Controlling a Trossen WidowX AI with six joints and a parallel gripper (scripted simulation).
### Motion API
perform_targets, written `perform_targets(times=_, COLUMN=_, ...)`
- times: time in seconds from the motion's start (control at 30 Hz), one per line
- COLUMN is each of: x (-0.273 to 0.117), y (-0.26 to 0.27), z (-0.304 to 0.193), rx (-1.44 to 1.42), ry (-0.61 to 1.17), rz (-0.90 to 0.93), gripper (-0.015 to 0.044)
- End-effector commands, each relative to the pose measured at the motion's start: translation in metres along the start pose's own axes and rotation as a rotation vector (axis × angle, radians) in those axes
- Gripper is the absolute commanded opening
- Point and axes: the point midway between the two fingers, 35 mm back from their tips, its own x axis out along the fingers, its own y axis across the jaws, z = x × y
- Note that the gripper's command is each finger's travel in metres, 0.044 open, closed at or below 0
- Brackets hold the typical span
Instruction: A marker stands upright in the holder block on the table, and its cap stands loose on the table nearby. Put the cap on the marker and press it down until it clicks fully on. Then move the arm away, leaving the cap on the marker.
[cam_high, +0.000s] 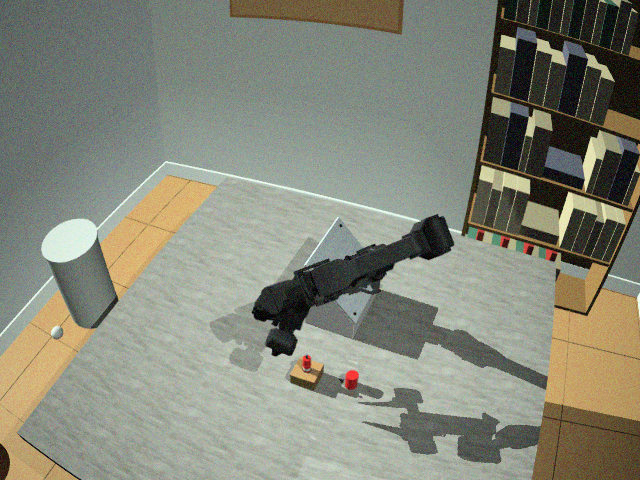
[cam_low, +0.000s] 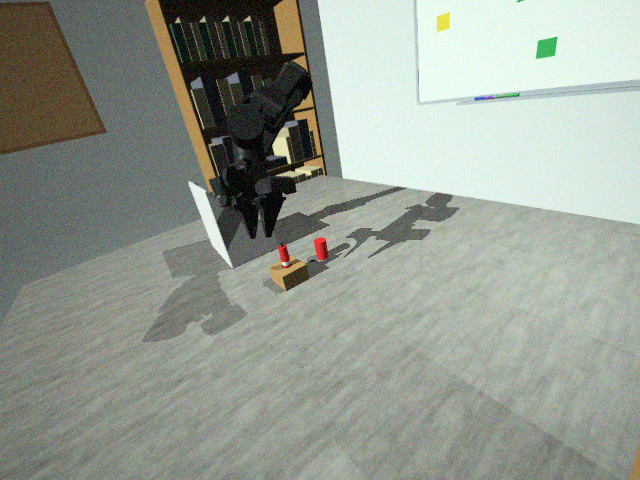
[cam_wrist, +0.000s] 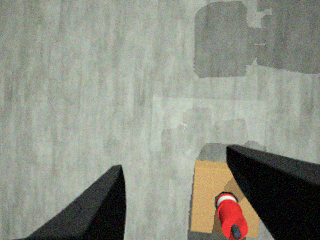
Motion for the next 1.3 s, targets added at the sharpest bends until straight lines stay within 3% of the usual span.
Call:
perform_targets(times=0.0, x=-0.008, y=0.004, z=-0.074, rx=0.015, ry=0.143, rz=-0.084, gripper=0.0257)
perform_targets(times=0.23, x=-0.027, y=-0.017, z=-0.170, rx=0.053, ry=0.314, rz=-0.246, gripper=0.0257)
perform_targets(times=0.6, x=-0.028, y=-0.023, z=-0.170, rx=0.054, ry=0.318, rz=-0.252, gripper=0.0257)
perform_targets(times=0.73, x=0.001, y=-0.031, z=-0.180, rx=0.054, ry=0.319, rz=-0.251, gripper=0.0257)
perform_targets(times=1.27, x=0.023, y=-0.035, z=-0.189, rx=0.054, ry=0.320, rz=-0.251, gripper=0.0257)
